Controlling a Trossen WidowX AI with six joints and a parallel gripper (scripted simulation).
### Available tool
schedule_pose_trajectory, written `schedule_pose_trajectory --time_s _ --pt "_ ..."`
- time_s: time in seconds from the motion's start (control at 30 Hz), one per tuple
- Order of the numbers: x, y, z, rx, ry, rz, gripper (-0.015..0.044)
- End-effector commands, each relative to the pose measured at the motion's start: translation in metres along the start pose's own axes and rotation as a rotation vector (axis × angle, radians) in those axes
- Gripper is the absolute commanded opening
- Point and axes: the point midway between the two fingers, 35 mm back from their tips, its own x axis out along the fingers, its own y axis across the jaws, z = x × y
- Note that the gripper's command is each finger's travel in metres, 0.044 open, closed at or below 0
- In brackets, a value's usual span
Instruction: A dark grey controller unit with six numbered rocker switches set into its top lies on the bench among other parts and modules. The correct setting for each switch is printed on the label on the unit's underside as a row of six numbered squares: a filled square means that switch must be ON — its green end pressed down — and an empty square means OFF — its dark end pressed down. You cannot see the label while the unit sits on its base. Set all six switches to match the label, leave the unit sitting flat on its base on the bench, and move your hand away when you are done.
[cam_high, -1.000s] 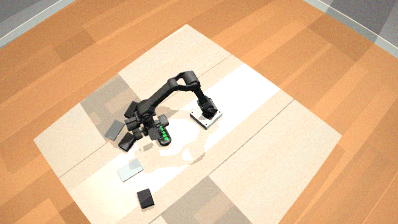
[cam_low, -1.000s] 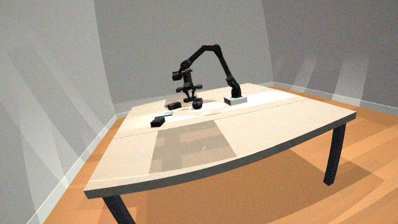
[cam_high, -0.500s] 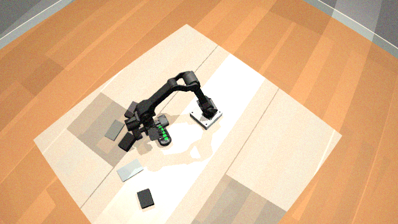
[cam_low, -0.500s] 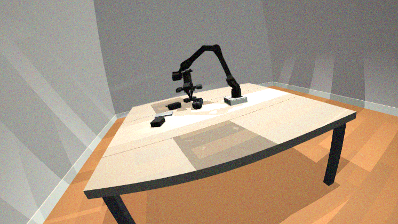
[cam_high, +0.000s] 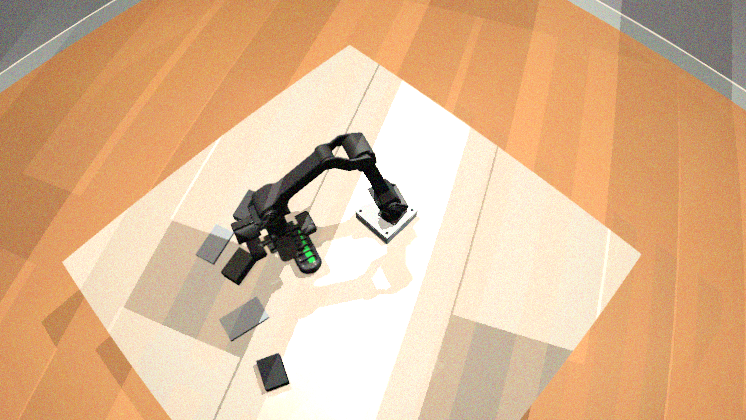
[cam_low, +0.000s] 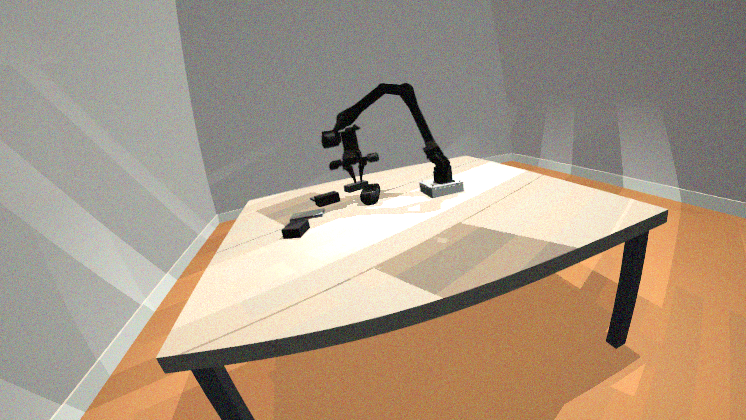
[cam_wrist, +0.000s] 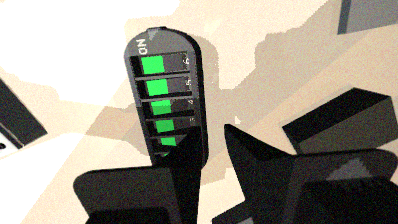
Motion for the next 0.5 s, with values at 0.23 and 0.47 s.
schedule_pose_trajectory --time_s 0.23,0.47 --pt "-0.0318 -0.0019 -0.0003 0.003 0.002 -0.027 0.0210" --pt "-0.0318 -0.0019 -0.0003 0.003 0.002 -0.027 0.0026"
